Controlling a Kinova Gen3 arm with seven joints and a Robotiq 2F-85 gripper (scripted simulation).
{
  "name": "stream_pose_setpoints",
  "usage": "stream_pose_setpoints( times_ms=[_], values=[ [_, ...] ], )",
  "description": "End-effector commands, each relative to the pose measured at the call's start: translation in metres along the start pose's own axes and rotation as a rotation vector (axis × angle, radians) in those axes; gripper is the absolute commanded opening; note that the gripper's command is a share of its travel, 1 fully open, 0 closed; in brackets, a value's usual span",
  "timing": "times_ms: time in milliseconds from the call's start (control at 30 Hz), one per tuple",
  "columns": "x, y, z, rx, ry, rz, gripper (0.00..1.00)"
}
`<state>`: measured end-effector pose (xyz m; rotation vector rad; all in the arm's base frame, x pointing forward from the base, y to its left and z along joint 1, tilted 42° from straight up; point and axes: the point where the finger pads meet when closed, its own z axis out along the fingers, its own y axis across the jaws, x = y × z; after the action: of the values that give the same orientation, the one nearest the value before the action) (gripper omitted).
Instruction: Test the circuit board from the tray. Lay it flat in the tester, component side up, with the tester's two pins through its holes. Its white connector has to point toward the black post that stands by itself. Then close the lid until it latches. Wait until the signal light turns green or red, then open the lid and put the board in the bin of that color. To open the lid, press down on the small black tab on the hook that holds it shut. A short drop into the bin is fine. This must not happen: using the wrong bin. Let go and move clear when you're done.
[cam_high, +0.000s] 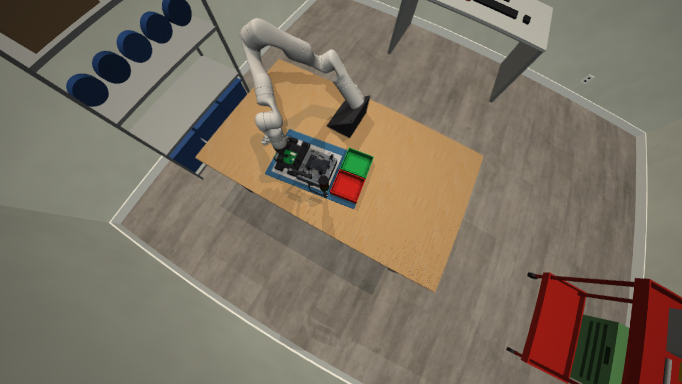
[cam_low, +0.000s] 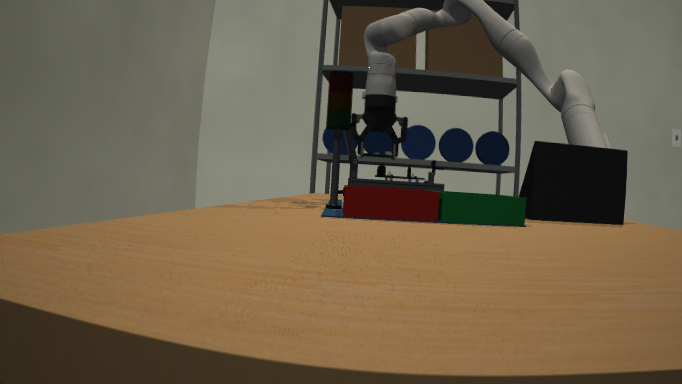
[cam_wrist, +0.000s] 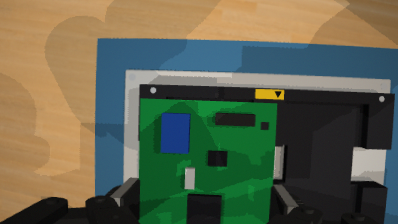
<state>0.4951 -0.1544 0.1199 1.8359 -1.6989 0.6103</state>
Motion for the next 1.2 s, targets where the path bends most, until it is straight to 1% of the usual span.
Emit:
stream_pose_setpoints(
  times_ms=[0, 233, 500, 567, 1067, 1133, 1167],
  values=[
    [-0.001, 0.0, -0.001, 0.002, 0.0, -0.002, 0.77],
    [-0.016, 0.003, -0.002, 0.002, 0.0, -0.002, 0.77],
    [-0.05, 0.012, -0.005, 0.002, 0.0, -0.002, 0.77],
    [-0.05, 0.012, -0.005, 0.002, 0.0, -0.002, 0.77],
    [-0.133, 0.032, -0.011, 0.002, 0.0, -0.002, 0.77],
    [-0.133, 0.032, -0.011, 0.002, 0.0, -0.002, 0.77],
    [-0.138, 0.033, -0.011, 0.002, 0.0, -0.002, 0.77]
  ],
)
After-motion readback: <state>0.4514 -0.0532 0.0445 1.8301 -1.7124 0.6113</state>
